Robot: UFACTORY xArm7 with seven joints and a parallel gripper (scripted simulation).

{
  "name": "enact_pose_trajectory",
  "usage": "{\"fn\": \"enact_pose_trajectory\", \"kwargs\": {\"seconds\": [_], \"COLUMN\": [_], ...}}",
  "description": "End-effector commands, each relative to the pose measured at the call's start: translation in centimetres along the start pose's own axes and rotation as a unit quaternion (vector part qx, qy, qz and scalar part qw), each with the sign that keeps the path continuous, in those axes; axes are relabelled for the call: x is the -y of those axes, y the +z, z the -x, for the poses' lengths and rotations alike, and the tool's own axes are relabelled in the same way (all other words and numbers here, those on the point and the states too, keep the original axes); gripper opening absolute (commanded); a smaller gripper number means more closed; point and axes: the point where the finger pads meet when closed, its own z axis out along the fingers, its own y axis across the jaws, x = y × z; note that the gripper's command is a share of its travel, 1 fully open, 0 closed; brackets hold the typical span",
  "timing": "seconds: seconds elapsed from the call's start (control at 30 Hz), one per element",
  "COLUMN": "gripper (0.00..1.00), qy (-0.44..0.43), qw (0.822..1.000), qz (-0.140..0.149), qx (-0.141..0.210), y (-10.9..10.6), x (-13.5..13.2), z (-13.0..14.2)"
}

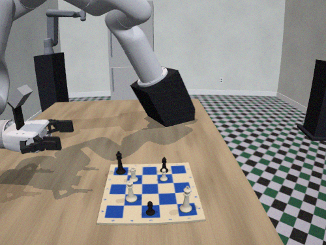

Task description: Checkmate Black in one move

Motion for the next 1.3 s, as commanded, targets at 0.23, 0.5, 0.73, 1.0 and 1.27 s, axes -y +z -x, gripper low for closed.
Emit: {"fn": "enact_pose_trajectory", "kwargs": {"seconds": [0.23,0.5,0.73,1.0,1.27], "gripper": [1.00,1.00,1.00,1.00,1.00], "qy": [-0.001,-0.058,-0.185,-0.300,-0.386], "qw": [1.000,0.997,0.966,0.907,0.841], "qz": [0.001,-0.055,-0.180,-0.294,-0.378], "qx": [0.003,0.007,0.019,0.030,0.037], "y": [-0.1,0.8,3.2,4.7,6.4], "x": [0.0,-0.4,-1.7,-2.4,-3.3], "z": [-3.3,-3.1,-3.3,-3.4,-3.6]}}
